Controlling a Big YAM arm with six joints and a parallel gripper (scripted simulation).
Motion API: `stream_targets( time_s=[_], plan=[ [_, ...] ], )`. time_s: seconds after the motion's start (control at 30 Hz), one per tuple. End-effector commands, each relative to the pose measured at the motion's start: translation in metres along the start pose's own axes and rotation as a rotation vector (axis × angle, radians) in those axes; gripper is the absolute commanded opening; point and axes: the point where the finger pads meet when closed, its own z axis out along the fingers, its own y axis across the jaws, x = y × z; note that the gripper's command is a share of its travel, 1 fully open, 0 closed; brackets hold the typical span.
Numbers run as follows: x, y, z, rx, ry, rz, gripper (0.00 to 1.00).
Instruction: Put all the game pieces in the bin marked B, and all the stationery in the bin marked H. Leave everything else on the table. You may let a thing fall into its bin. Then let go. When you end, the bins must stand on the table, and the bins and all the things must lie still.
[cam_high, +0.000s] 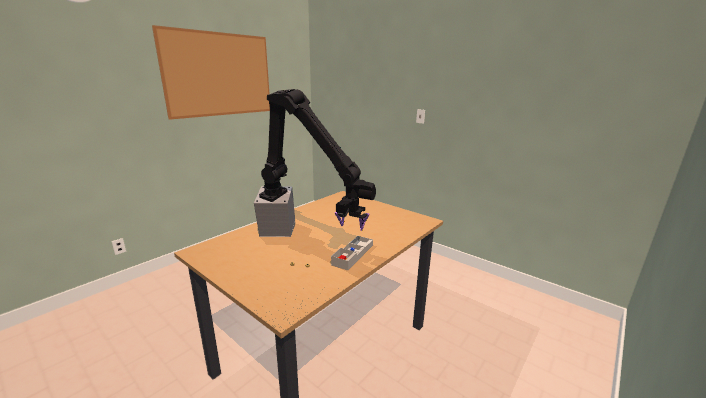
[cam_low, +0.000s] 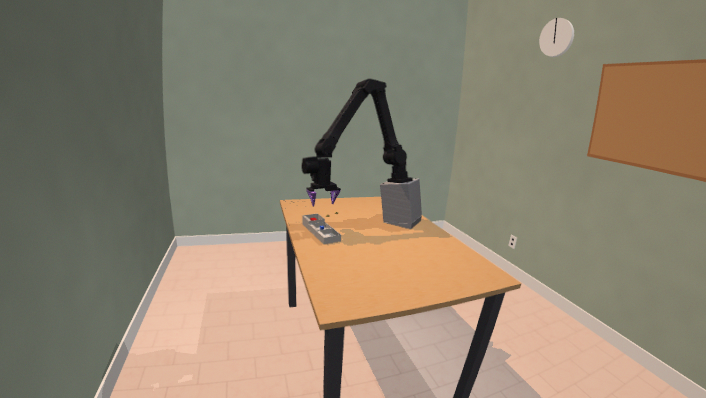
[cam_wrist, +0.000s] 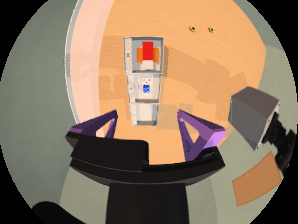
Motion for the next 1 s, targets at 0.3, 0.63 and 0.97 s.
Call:
stream_targets(
  time_s=[0.3, 0.63, 0.97],
  plan=[
    [0.003, 0.026, -0.076, -0.068, -0.001, 0.011, 1.0],
    [0.003, 0.025, -0.109, -0.071, 0.0, 0.011, 1.0],
    [0.0, 0.016, -0.093, -0.038, -0.001, 0.007, 1.0]
  ],
)
